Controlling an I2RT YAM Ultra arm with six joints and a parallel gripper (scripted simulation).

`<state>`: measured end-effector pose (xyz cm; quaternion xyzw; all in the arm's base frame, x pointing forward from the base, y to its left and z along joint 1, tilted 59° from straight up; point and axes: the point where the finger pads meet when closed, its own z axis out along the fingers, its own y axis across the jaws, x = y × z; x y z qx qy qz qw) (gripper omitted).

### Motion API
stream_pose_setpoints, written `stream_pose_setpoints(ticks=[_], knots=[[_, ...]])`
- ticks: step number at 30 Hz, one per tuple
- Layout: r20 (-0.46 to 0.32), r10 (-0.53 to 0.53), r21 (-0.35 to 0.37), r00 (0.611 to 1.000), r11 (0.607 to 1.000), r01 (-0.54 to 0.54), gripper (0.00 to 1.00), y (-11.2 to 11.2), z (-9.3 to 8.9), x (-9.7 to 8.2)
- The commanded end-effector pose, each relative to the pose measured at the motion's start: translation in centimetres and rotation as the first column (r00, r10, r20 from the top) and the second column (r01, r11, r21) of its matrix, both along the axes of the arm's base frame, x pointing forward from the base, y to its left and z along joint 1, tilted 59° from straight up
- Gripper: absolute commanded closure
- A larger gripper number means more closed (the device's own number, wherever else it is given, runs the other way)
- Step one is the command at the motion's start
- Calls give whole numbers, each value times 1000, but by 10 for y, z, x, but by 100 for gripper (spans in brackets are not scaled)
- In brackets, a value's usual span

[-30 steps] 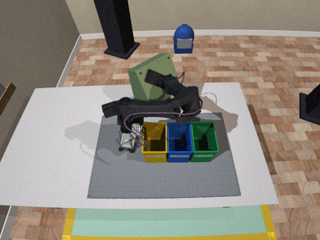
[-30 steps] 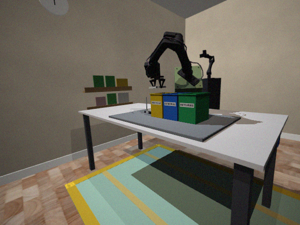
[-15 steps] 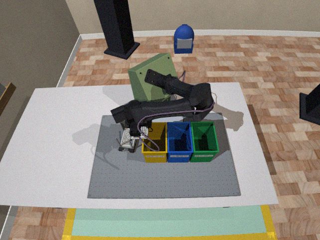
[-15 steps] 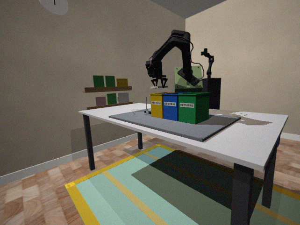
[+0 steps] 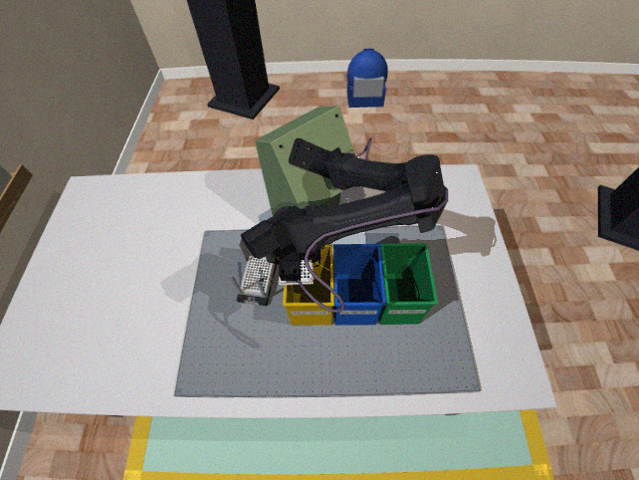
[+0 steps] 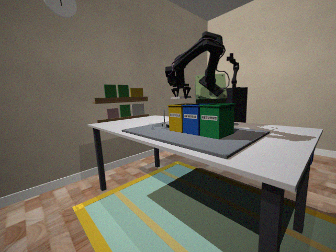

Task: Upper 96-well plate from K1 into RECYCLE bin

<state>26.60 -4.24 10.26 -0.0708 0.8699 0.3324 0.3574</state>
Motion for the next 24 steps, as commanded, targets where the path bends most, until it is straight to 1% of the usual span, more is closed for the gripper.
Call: stream_pose_setpoints(ticks=[1, 9, 11, 20, 24], knots=[[-7, -35, 26, 999, 999, 35, 100, 5, 9, -4], [-13, -27, 22, 1000, 999, 27, 100, 25, 29, -6], [7, -47, 5, 999, 999, 47, 100, 17, 34, -2], [11, -47, 3, 999, 999, 47, 100, 16, 35, -1], [8, -45, 5, 999, 999, 45, 100, 15, 32, 0]])
